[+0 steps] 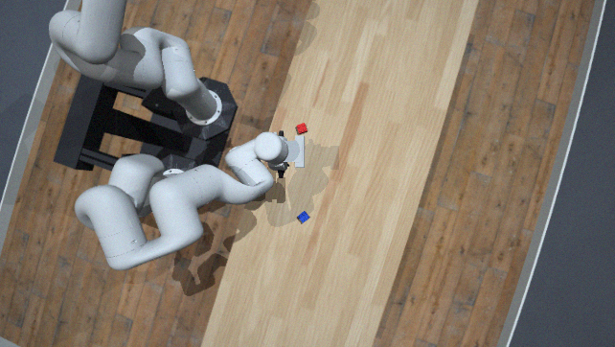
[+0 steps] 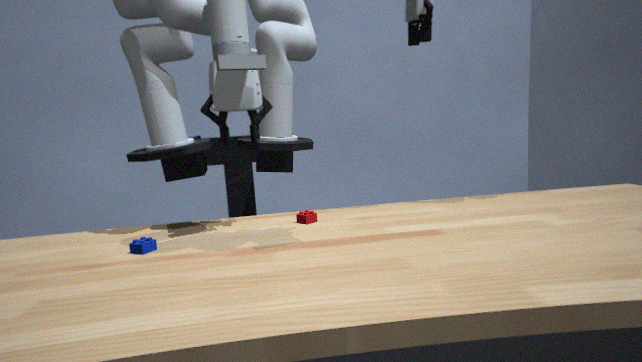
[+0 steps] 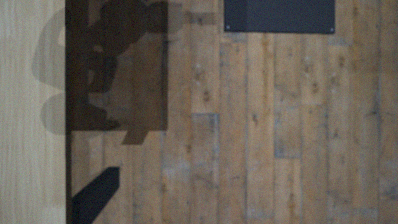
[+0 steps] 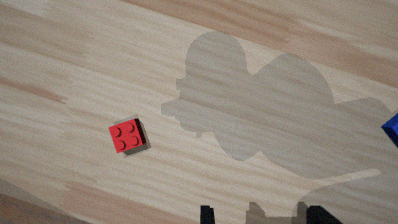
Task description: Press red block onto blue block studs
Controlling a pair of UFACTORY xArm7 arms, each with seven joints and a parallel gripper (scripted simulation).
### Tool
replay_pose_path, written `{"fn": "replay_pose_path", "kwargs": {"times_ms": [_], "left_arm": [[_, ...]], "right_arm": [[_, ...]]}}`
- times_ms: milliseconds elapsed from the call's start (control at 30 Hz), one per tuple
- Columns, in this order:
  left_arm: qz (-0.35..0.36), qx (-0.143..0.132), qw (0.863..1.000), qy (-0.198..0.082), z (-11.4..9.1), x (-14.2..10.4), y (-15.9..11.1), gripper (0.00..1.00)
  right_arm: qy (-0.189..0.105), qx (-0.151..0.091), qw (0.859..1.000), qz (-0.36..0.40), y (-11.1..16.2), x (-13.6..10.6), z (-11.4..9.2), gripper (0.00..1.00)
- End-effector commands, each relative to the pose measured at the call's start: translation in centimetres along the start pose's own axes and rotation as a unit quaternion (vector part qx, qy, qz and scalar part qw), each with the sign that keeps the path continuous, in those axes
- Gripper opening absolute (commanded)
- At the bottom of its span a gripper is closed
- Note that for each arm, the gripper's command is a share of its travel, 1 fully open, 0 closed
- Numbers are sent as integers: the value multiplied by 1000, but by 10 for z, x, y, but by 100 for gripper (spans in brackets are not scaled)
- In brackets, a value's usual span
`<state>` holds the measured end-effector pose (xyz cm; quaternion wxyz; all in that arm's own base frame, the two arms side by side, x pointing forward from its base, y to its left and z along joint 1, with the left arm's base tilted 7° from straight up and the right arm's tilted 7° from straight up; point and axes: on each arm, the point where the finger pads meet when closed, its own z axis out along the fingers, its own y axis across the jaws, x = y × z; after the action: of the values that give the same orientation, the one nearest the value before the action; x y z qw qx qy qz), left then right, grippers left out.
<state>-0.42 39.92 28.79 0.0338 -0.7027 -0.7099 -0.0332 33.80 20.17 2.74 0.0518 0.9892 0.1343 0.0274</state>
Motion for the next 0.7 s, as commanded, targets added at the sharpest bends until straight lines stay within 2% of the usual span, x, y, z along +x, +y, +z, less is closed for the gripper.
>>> {"fn": "replay_pose_path", "kwargs": {"times_ms": [0,67,467,633,667], "left_arm": [[0,0,1000,1,-1,1,0,100],[0,0,1000,1,-1,1,0,100],[0,0,1000,1,-1,1,0,100],[0,0,1000,1,-1,1,0,100],[0,0,1000,1,-1,1,0,100]], "right_arm": [[1,0,996,-86,-34,11,29,59],[0,-1,989,-146,-57,19,50,59],[0,-1,989,-146,-57,19,50,59],[0,-1,987,-162,-115,37,100,59],[0,-1,987,-162,-115,37,100,59]]}}
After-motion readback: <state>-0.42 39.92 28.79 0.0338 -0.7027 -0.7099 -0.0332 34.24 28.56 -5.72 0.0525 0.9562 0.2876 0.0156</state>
